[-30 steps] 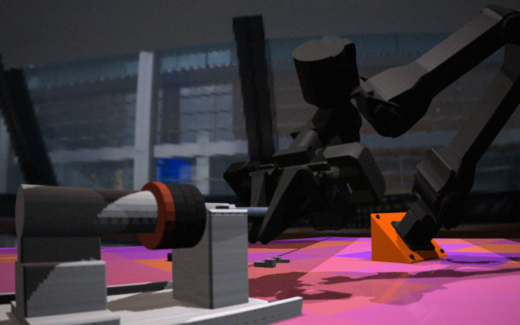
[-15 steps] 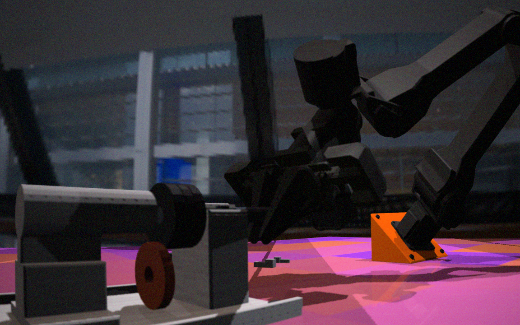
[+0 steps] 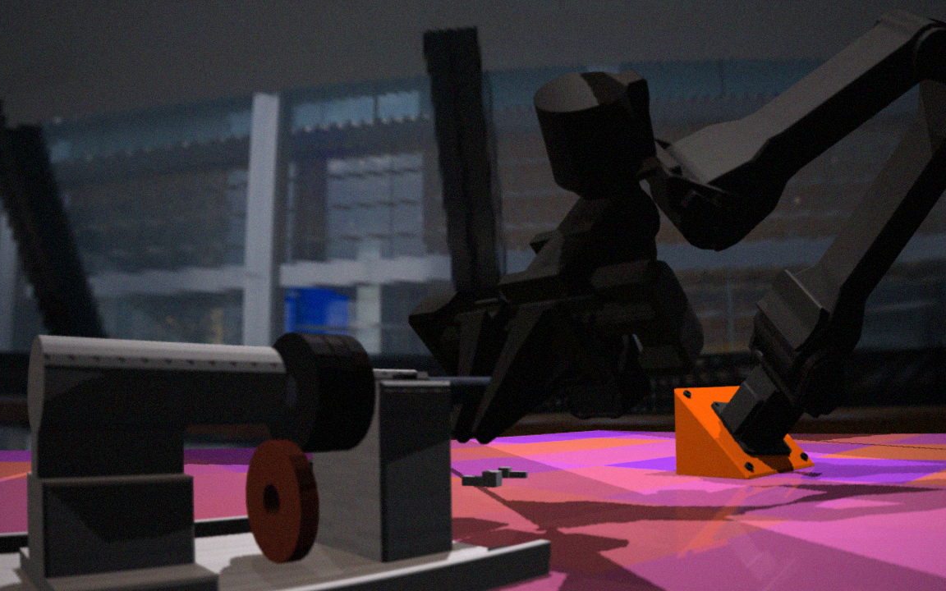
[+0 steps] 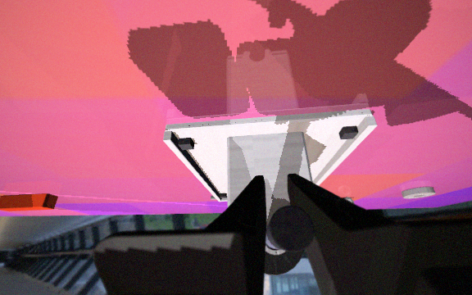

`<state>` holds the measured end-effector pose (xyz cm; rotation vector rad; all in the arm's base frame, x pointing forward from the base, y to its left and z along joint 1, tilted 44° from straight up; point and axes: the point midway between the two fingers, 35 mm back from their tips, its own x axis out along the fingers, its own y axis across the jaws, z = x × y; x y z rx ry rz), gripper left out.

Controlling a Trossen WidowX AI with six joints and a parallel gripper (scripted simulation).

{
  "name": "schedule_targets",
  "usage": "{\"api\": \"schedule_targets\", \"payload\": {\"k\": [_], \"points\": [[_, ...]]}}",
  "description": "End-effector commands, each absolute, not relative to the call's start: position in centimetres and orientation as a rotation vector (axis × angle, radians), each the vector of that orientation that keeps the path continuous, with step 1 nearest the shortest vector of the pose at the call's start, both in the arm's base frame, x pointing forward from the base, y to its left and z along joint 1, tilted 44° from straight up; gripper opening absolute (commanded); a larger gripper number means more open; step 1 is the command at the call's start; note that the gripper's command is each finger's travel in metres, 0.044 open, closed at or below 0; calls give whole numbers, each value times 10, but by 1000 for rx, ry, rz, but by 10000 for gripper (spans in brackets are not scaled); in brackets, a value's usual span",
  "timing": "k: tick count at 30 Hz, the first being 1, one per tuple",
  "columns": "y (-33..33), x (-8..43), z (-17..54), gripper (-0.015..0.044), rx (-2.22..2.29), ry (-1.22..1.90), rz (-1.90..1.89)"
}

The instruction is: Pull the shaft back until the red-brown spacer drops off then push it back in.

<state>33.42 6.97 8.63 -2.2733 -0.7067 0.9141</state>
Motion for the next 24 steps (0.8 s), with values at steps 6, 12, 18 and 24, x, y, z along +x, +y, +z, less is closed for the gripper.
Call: {"api": "schedule_targets", "payload": {"k": [6, 12, 18, 24], "points": [[70, 334, 86, 0, -2273, -707, 914], [70, 335, 87, 0, -2275, -711, 914], [71, 337, 87, 0, -2275, -711, 913], [71, 339, 88, 0, -2275, -711, 913]]}}
